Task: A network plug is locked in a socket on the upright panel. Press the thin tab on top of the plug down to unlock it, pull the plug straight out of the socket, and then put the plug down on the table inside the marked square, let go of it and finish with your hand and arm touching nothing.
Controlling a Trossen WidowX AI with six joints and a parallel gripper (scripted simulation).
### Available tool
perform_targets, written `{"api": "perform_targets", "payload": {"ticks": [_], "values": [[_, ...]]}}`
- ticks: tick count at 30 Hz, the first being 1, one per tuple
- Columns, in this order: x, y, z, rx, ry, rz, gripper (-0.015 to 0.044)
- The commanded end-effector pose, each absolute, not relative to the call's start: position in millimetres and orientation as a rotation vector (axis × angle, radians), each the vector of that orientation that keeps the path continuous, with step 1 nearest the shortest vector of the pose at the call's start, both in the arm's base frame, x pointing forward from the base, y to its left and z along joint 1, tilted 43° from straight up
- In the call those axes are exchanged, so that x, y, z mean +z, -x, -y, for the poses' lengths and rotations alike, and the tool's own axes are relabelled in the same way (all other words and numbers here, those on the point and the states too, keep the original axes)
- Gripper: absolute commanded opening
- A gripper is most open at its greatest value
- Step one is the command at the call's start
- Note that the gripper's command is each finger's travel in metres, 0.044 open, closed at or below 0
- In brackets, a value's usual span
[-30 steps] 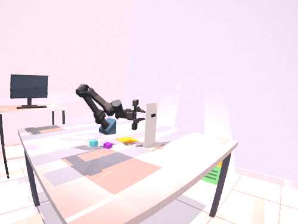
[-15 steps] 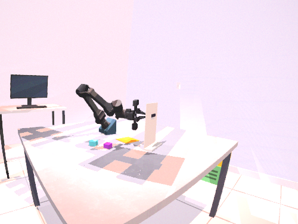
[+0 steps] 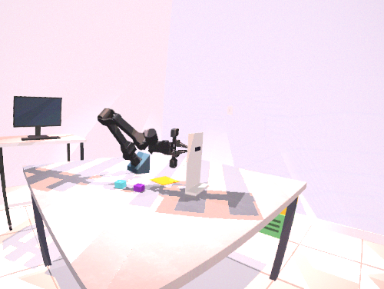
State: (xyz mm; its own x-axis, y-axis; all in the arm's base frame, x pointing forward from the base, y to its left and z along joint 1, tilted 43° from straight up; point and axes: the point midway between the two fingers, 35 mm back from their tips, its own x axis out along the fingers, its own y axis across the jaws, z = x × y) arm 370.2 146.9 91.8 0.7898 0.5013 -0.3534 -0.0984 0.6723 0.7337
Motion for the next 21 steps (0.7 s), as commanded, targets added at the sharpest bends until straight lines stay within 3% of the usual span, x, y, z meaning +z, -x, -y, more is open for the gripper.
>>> {"api": "perform_targets", "payload": {"ticks": [1,21], "values": [[91.7,-367.2,-145.5,0.355,-0.769,-0.577,0.0000],[94.2,-358.1,-141.8,0.355,-0.769,-0.578,0.0000]]}}
